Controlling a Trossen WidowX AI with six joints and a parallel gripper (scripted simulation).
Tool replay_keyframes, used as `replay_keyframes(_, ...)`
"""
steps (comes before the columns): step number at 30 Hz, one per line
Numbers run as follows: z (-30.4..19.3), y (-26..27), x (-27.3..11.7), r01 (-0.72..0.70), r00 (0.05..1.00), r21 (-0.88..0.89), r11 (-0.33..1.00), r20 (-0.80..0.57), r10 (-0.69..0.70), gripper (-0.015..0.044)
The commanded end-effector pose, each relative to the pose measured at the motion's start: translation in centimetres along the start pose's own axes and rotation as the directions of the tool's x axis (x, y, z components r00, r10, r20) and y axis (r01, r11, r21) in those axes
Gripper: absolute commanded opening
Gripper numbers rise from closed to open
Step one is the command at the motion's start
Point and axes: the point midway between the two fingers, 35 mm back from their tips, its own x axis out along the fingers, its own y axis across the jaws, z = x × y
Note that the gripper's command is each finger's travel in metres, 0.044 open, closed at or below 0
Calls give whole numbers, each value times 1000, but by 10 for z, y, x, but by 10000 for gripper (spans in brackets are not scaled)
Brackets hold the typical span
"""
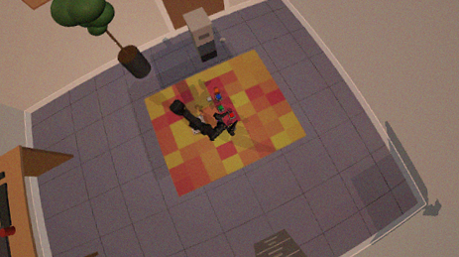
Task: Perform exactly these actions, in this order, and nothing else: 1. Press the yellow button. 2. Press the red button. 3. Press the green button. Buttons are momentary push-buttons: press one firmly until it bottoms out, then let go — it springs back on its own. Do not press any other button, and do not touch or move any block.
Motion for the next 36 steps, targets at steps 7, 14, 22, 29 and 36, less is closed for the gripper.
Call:
replay_keyframes(7, -22, 53, 35, -156, 977, 701, 696, 6, 213, 400)
replay_keyframes(14, 5, 97, 62, -243, 818, 954, -175, 299, 491, 400)
replay_keyframes(22, 33, 99, 60, -99, 580, 779, -619, 551, 600, 400)
replay_keyframes(29, 54, 82, 42, 84, 322, 624, -777, 721, 614, 400)
replay_keyframes(36, 63, 55, 12, 269, 23, 554, -788, 814, 580, 400)
